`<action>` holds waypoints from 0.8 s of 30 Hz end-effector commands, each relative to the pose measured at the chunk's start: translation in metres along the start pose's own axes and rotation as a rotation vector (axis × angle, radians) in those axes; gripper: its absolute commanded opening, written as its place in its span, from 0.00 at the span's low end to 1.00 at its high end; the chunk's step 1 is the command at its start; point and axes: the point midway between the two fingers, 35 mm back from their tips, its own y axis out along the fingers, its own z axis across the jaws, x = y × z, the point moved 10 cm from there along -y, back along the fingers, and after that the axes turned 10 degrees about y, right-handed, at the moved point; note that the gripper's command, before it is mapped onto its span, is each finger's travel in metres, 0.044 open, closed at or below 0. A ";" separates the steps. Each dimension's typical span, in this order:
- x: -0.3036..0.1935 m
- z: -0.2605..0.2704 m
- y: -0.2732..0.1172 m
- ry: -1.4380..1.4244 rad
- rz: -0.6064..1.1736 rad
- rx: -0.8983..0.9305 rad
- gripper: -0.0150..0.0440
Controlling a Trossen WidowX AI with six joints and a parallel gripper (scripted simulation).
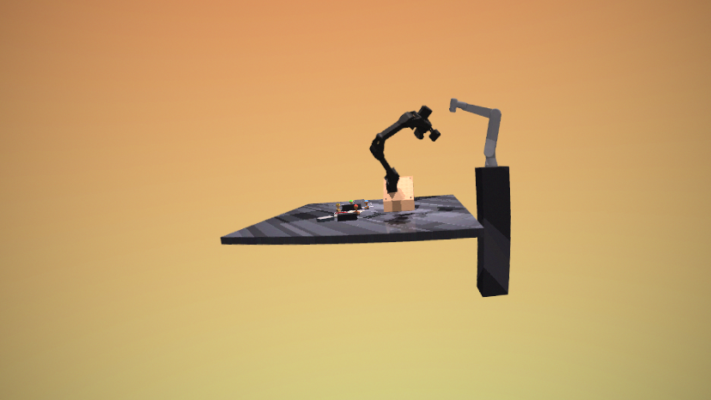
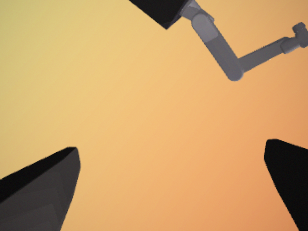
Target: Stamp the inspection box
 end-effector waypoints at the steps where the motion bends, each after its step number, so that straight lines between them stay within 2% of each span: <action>1: 0.001 -0.001 0.001 -0.002 -0.004 -0.003 0.89; 7: 0.020 -0.046 0.033 -0.017 -0.147 -0.090 0.62; 12: 0.042 -0.081 0.053 0.053 -0.254 -0.145 0.62; 20: 0.113 -0.161 0.103 0.152 -0.593 -0.153 0.62; 24: 0.154 -0.189 0.101 0.092 -0.706 -0.153 0.62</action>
